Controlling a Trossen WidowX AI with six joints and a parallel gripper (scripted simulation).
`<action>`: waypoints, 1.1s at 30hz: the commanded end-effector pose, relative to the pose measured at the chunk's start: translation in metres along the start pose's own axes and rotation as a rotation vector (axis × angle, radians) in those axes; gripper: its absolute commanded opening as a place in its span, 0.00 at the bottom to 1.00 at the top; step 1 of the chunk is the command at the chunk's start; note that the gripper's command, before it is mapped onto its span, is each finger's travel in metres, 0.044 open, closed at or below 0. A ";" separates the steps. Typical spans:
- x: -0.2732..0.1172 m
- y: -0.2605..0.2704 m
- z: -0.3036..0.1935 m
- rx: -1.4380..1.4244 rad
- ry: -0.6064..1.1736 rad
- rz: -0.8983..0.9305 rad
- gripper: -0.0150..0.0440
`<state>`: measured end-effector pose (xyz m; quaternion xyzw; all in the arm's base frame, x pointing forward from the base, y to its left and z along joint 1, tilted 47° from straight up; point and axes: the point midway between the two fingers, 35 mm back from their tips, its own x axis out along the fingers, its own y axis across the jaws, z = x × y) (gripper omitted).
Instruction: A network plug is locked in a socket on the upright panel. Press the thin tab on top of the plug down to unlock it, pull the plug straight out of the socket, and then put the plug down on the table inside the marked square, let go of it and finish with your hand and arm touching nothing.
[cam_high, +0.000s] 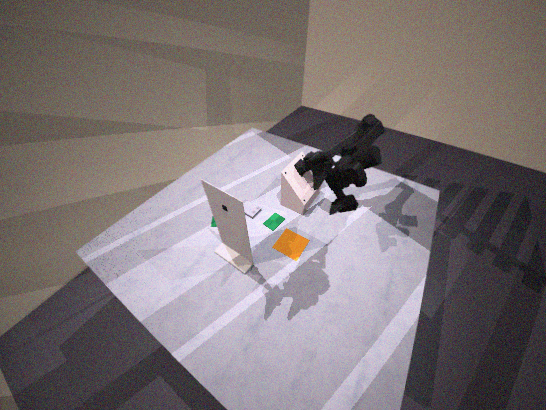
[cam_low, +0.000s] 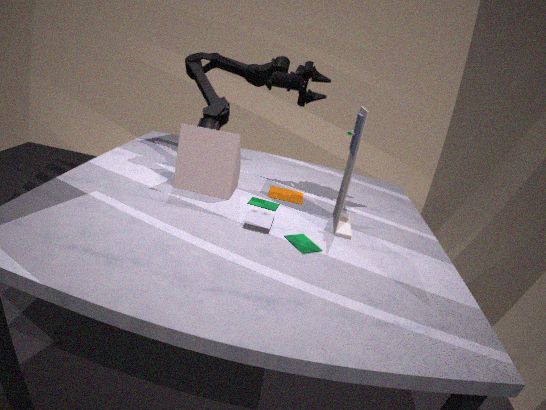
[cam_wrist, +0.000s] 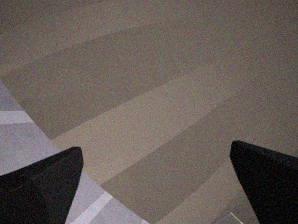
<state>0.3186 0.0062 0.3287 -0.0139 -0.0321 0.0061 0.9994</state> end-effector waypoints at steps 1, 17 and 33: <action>0.001 0.000 -0.001 -0.003 0.001 -0.001 0.89; 0.031 -0.036 -0.092 -0.235 0.084 -0.051 0.52; 0.017 -0.073 -0.181 -0.458 0.183 -0.084 0.52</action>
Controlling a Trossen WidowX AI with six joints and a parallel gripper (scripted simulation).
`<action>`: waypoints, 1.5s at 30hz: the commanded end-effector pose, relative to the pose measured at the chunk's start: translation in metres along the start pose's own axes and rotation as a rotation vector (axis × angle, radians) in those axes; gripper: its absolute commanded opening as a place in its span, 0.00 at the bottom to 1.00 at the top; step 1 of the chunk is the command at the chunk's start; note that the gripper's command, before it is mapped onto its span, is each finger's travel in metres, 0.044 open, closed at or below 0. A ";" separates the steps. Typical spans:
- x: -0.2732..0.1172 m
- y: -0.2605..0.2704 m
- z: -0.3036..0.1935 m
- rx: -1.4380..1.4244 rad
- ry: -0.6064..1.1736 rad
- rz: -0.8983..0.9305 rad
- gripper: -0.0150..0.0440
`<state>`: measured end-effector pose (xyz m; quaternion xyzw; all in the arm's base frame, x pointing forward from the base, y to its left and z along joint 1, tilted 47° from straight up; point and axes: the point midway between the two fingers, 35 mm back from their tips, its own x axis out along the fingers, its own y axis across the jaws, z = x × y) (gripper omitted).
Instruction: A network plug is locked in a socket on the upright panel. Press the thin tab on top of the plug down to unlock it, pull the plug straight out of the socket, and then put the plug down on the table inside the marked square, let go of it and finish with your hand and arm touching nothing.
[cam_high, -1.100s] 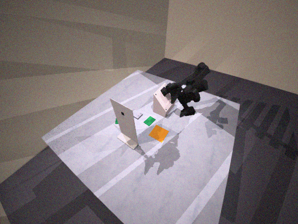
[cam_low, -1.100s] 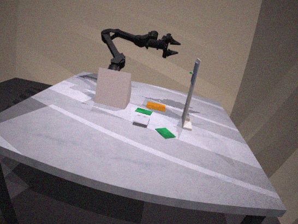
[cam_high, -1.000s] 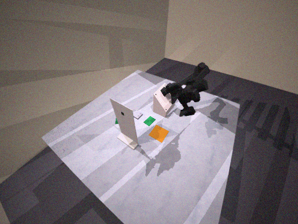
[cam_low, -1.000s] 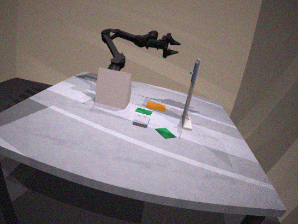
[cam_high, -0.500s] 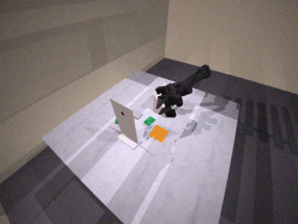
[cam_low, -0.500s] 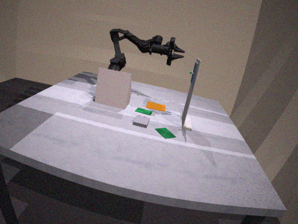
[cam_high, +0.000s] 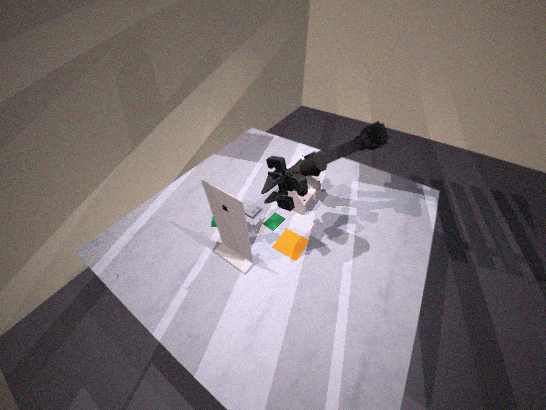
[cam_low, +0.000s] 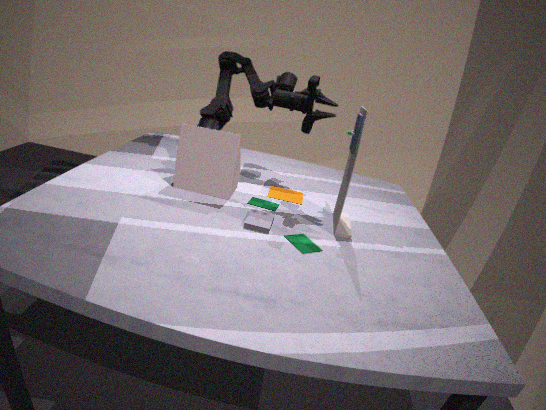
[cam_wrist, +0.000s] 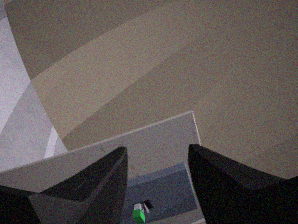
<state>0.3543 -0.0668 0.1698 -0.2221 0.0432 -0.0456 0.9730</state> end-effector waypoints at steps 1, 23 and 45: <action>-0.005 0.004 -0.025 -0.050 0.032 0.006 0.52; -0.056 0.010 -0.113 -0.310 0.156 0.004 0.52; 0.007 0.013 -0.106 -0.309 0.153 0.001 0.52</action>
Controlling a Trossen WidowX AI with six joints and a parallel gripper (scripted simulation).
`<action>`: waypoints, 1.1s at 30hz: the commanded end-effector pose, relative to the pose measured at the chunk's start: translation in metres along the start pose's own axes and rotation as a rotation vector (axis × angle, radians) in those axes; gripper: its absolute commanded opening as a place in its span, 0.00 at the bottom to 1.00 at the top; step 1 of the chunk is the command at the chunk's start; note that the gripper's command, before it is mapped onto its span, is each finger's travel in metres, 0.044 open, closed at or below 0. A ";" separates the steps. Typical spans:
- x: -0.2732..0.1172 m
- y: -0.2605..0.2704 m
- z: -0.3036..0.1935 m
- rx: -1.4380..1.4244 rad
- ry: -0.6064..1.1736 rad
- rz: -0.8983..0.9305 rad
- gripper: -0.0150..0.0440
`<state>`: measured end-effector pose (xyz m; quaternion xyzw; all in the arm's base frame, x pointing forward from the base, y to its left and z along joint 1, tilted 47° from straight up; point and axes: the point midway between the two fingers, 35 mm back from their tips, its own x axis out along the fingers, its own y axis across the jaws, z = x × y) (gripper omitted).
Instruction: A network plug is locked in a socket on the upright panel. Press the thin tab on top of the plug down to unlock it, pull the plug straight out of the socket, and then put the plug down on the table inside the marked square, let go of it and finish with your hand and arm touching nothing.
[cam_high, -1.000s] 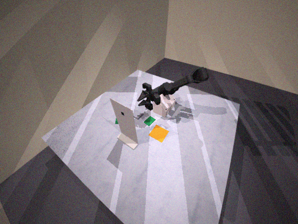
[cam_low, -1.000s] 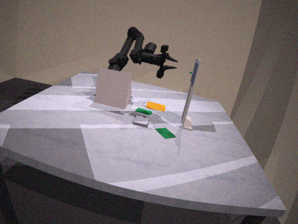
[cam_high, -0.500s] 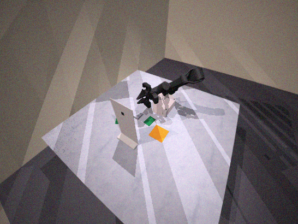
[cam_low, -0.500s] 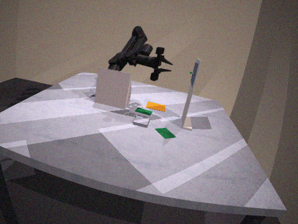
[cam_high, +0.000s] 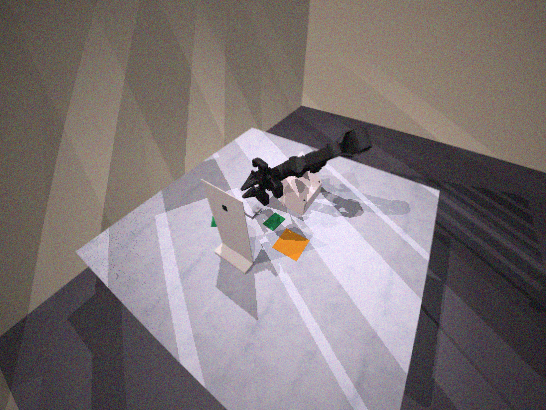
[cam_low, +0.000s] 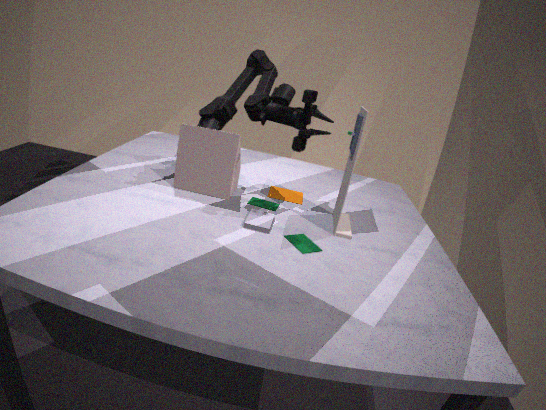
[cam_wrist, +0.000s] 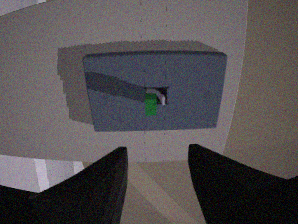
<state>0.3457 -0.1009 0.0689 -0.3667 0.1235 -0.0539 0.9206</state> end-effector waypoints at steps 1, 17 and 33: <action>0.007 0.000 0.001 0.003 0.001 -0.001 0.52; 0.031 -0.001 0.008 0.004 0.000 -0.002 0.52; 0.054 -0.001 0.015 0.004 -0.001 -0.003 0.52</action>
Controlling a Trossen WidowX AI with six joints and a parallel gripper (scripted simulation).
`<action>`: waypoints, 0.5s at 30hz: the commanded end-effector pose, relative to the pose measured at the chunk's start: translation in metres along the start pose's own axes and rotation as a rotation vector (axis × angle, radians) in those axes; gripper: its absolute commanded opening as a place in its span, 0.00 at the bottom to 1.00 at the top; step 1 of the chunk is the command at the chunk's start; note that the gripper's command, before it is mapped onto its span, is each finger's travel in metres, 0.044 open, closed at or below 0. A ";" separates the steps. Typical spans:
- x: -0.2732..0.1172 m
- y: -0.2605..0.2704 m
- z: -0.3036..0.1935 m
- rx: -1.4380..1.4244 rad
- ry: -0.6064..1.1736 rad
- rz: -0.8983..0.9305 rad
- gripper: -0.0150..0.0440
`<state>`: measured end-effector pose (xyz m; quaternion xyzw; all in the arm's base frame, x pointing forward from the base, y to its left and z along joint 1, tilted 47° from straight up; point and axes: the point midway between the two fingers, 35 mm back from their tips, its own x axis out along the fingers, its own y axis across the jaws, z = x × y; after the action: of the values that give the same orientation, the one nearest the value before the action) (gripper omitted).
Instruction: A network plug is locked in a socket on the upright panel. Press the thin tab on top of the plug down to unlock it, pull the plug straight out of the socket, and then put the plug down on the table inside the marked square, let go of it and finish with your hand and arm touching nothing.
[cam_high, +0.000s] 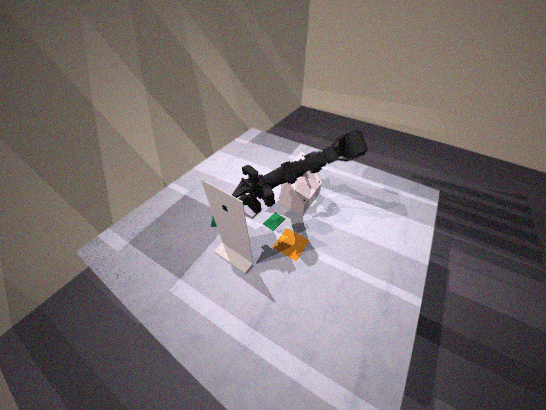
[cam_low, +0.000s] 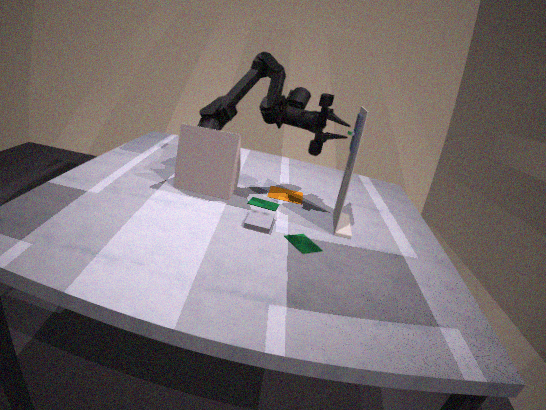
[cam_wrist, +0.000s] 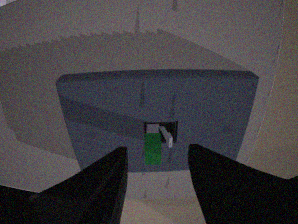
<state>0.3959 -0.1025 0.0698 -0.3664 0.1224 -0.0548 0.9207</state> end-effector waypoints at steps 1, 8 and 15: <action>0.007 0.001 0.002 0.003 0.000 0.000 0.52; 0.011 0.001 0.004 0.003 0.000 -0.001 0.42; 0.011 0.001 0.004 0.003 0.000 -0.001 0.34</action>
<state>0.4063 -0.1020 0.0699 -0.3666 0.1222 -0.0559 0.9206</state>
